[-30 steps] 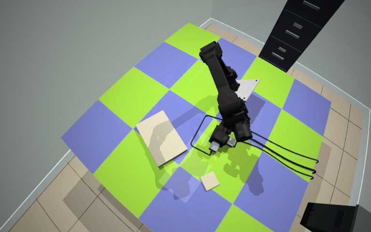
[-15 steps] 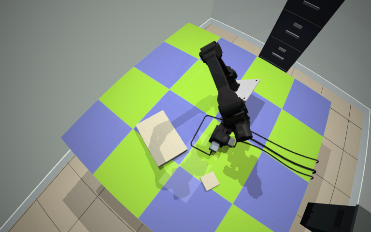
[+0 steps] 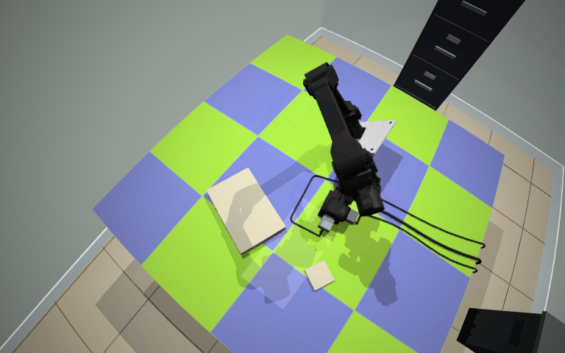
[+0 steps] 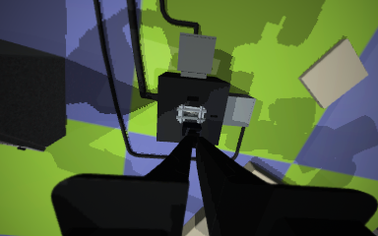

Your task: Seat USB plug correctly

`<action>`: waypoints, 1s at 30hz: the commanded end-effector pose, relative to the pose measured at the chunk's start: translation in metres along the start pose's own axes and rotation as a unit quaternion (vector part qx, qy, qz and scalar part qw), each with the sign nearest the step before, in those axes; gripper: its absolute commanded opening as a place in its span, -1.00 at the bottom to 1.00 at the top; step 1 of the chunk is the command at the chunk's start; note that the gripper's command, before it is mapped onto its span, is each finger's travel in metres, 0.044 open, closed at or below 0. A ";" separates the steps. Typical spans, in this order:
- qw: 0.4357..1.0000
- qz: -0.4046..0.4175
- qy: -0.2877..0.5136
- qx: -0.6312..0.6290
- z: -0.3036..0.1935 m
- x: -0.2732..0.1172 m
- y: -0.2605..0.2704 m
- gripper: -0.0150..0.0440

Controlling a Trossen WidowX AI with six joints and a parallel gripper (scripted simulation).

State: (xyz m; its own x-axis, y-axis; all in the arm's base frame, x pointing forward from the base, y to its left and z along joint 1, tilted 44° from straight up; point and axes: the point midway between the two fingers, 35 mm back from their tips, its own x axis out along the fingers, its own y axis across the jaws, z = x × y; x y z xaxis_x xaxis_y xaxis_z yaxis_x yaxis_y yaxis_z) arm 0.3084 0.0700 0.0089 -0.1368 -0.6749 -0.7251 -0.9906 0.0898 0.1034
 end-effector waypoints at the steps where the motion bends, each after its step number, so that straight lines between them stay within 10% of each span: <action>1: 1.000 -0.001 0.000 -0.002 0.000 0.001 0.000 -0.49; 30: 1.000 -0.001 0.000 -0.003 0.000 0.004 -0.001 -0.49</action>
State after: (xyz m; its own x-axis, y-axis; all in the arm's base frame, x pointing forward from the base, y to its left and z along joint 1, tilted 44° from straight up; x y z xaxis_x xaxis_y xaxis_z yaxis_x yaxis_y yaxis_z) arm 0.3081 0.0678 0.0061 -0.1381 -0.6734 -0.7262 -0.9904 0.0907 0.1042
